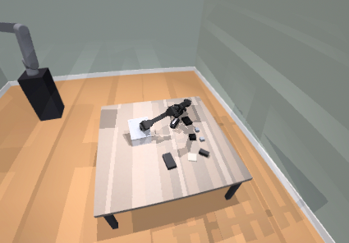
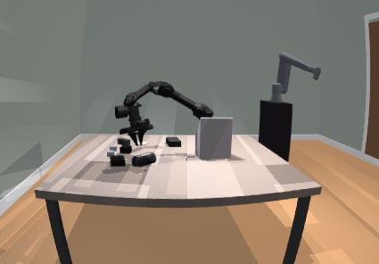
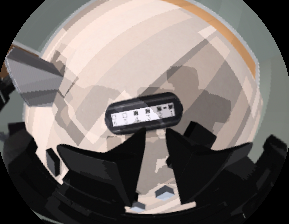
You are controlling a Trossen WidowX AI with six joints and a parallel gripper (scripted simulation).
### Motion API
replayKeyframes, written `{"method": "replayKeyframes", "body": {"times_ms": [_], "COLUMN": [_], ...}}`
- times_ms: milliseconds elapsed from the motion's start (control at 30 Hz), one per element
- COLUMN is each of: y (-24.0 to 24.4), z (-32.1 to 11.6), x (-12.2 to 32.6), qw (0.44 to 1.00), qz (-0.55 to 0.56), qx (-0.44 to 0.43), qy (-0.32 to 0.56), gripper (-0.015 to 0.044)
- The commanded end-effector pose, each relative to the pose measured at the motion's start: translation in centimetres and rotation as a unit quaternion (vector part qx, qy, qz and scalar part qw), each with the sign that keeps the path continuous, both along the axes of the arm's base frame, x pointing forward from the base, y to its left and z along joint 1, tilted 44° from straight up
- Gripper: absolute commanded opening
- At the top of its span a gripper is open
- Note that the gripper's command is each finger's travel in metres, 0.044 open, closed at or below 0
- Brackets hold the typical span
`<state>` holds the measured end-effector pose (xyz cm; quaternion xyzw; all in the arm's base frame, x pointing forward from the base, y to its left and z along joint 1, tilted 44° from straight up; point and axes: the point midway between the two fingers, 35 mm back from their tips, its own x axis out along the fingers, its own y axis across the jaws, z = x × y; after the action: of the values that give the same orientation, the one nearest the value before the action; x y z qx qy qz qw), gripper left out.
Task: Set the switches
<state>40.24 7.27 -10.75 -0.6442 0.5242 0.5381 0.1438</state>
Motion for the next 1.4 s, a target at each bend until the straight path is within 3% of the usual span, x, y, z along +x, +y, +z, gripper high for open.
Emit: {"method": "replayKeyframes", "body": {"times_ms": [0,133,300,433,1367], "y": [0.7,1.3,2.1,2.5,1.5], "z": [-1.3,-2.3,-3.6,-4.2,-5.3], "x": [0.2,0.5,0.7,0.8,1.0], "qw": [0.989,0.946,0.849,0.786,0.783], "qz": [-0.110,-0.235,-0.378,-0.439,-0.442], "qx": [-0.041,-0.077,-0.101,-0.103,-0.104], "qy": [-0.094,-0.211,-0.356,-0.423,-0.425], "gripper": [0.0210,0.0315,0.0440,0.0440,0.0440]}}
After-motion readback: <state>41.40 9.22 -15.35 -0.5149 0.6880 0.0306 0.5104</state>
